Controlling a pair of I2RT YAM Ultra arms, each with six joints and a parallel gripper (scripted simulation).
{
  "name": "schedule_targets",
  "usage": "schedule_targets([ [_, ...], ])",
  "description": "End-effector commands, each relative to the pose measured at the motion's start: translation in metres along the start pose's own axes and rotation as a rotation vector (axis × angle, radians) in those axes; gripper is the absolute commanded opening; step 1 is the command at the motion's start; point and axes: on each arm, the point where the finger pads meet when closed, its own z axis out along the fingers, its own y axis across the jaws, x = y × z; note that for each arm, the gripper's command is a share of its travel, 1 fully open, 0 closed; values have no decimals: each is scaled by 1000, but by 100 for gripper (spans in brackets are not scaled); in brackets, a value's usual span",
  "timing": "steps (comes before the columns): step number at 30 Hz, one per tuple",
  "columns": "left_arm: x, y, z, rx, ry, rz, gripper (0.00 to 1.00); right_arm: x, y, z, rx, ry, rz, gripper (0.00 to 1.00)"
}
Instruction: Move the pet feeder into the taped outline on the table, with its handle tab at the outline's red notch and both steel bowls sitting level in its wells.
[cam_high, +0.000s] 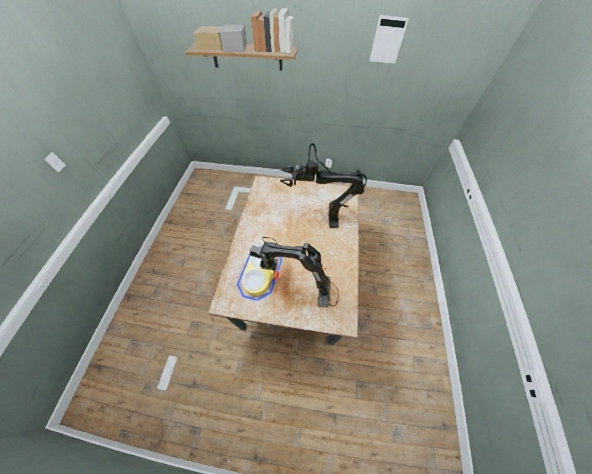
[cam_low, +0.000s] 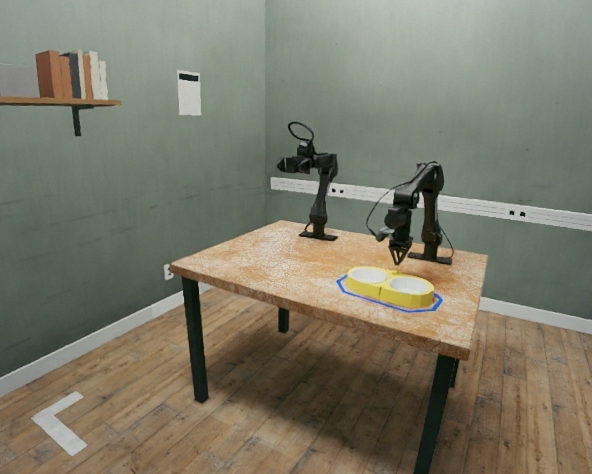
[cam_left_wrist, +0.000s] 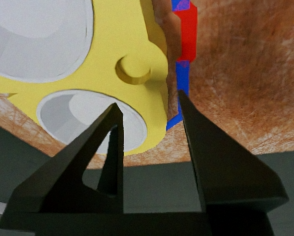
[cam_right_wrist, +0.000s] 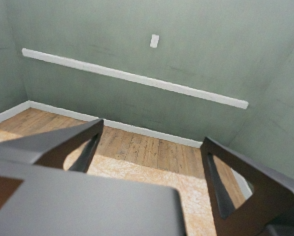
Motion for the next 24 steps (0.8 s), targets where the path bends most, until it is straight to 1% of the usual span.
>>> schedule_targets([
  [1,-5,2,-36,-39,-19,1,47,-20,3,-1,-6,-47,-7,100],
  [10,-7,3,-40,-49,-22,10,47,-20,3,-1,-6,-47,-7,100],
  [11,-2,1,-35,-33,-19,-1,47,-20,3,-1,-6,-47,-7,100],
  [12,-1,5,-42,-56,-23,-6,47,-20,3,-1,-6,-47,-7,100],
  [15,-1,5,-42,-55,-23,-5,47,-20,3,-1,-6,-47,-7,100],
  [16,2,19,-51,-132,-36,-57,47,-19,3,-1,-6,-45,-7,100],
  [17,1,24,-50,-157,-43,-93,47,-18,3,0,-6,-44,-7,100],
  [18,4,12,-32,-123,-39,-138,47,-18,3,0,-6,-43,-8,100],
  [20,5,30,-46,-233,-73,-250,47,-17,4,1,-6,-38,-8,100],
  [22,11,47,-64,-290,-94,-320,47,-13,4,3,-7,-27,-9,100],
  [24,14,56,-74,-333,-123,-395,47,-19,4,-3,-7,-43,-9,100],
])
